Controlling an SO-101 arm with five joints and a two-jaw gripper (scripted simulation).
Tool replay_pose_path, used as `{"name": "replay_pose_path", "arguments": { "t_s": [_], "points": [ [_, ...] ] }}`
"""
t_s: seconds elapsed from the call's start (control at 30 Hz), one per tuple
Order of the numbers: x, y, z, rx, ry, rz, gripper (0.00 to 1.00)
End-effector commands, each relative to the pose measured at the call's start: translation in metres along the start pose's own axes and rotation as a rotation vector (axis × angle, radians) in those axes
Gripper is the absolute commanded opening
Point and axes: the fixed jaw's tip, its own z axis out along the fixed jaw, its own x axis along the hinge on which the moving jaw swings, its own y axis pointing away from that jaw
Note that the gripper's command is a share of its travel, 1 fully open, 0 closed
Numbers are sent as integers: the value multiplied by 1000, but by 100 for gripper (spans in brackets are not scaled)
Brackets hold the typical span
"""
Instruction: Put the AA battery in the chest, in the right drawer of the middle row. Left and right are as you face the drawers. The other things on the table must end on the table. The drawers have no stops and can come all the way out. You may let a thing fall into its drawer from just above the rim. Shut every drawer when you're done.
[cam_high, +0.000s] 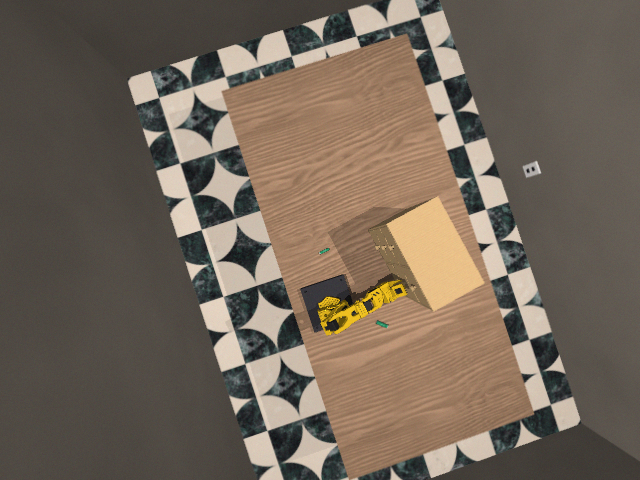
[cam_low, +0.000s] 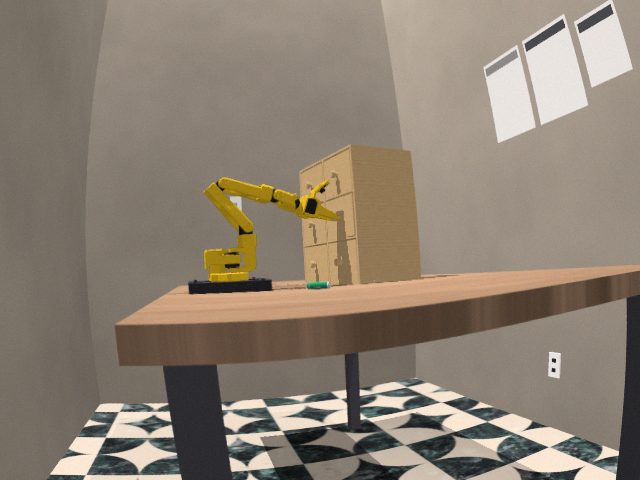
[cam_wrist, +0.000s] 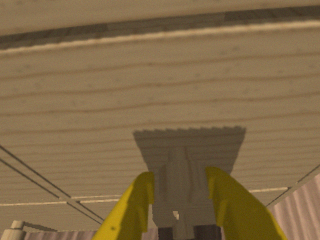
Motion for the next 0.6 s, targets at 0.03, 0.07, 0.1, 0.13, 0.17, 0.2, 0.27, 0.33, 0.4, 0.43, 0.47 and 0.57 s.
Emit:
{"name": "replay_pose_path", "arguments": {
  "t_s": [0.03, 0.07, 0.1, 0.13, 0.17, 0.2, 0.27, 0.33, 0.4, 0.43, 0.47, 0.57],
  "points": [
    [3, 4, 0, -15, 6, -4, 9],
    [3, 4, 0, -15, 6, -4, 9],
    [3, 4, 0, -15, 6, -4, 8],
    [3, 4, 0, -15, 6, -4, 7],
    [3, 4, 0, -15, 6, -4, 6],
    [3, 4, 0, -15, 6, -4, 6],
    [3, 4, 0, -15, 6, -4, 4],
    [3, 4, 0, -15, 6, -4, 3],
    [3, 4, 0, -15, 6, -4, 1],
    [3, 4, 0, -15, 6, -4, 1],
    [3, 4, 0, -15, 6, -4, 0],
    [3, 4, 0, -15, 6, -4, 0]
  ]
}}
